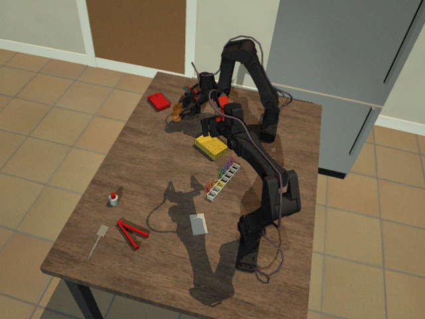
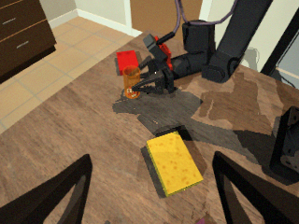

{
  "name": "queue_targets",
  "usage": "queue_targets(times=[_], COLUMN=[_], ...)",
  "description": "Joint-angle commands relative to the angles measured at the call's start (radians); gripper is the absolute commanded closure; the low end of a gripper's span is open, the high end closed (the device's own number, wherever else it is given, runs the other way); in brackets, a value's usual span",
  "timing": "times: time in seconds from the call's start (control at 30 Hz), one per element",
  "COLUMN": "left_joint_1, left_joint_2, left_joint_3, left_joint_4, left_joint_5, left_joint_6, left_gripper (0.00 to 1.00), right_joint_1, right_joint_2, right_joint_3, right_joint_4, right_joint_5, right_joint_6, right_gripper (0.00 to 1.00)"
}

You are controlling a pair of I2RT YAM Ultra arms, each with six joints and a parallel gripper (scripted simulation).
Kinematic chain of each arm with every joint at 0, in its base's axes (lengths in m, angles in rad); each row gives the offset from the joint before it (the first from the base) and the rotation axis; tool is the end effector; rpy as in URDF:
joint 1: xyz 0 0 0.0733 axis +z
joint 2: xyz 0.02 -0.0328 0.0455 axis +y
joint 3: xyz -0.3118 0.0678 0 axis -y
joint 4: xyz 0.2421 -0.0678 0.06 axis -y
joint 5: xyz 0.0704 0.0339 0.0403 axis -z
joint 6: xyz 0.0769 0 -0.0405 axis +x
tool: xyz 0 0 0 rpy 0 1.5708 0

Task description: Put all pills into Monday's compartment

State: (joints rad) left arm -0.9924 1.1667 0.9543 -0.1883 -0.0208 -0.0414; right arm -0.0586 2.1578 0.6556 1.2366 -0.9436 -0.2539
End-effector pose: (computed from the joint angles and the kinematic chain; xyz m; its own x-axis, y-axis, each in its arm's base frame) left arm 0.1566 -0.2349 0.3555 -0.2473 0.3031 -0.9203 0.8172 0.5756 -0.0300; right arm 0.3836 0.0410 0.1105 -0.0664 -0.1438 -0.9874 -0.7875 0.6152 -0.0367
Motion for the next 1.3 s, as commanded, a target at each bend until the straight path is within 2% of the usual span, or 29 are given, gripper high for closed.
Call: queue_targets(times=[0.0, 0.03, 0.1, 0.3, 0.53, 0.6, 0.63, 0.9, 1.1, 1.17, 1.2, 1.27], left_joint_1=[-0.001, -0.001, -0.001, -0.001, -0.001, -0.001, -0.001, -0.001, -0.001, -0.001, -0.001, -0.001], left_joint_2=[-0.013, -0.013, -0.013, -0.013, -0.013, -0.013, -0.013, -0.013, -0.013, -0.013, -0.013, -0.013], left_joint_3=[0.001, 0.001, 0.001, 0.001, 0.001, 0.001, 0.001, 0.001, 0.001, 0.001, 0.001, 0.001], left_joint_4=[0.016, 0.016, 0.016, 0.016, 0.016, 0.016, 0.016, 0.016, 0.016, 0.016, 0.016, 0.016], left_joint_5=[0.009, 0.009, 0.009, 0.009, 0.009, 0.009, 0.009, 0.009, 0.009, 0.009, 0.009, 0.009], left_joint_6=[0.008, 0.008, 0.008, 0.008, 0.008, 0.008, 0.008, 0.008, 0.008, 0.008, 0.008, 0.008], left_gripper=[0.00, 0.00, 0.00, 0.00, 0.00, 0.00, 0.00, 0.00, 0.00, 0.00, 0.00, 0.00], right_joint_1=[0.028, 0.028, 0.088, 0.353, 0.708, 0.708, 0.765, 1.140, 1.399, 1.399, 1.440, 1.489], right_joint_2=[0.001, 0.001, 0.008, 0.020, 0.044, 0.044, 0.057, 0.052, 0.015, 0.015, 0.016, 0.030], right_joint_3=[0.046, 0.046, 0.059, 0.085, 0.177, 0.177, 0.214, 0.308, 0.276, 0.276, 0.279, 0.259], right_joint_4=[-0.019, -0.019, -0.018, -0.023, -0.040, -0.040, -0.058, -0.065, -0.044, -0.044, -0.042, -0.035], right_joint_5=[0.055, 0.055, 0.143, 0.416, 0.697, 0.697, 0.764, 1.100, 1.378, 1.378, 1.447, 1.508], right_joint_6=[0.015, 0.015, 0.036, 0.074, 0.133, 0.133, 0.140, 0.264, 0.391, 0.391, 0.395, 0.394], right_gripper=[0.64, 0.64, 0.64, 0.64, 0.64, 0.64, 0.64, 0.64, 0.64, 0.64, 0.64, 0.64])
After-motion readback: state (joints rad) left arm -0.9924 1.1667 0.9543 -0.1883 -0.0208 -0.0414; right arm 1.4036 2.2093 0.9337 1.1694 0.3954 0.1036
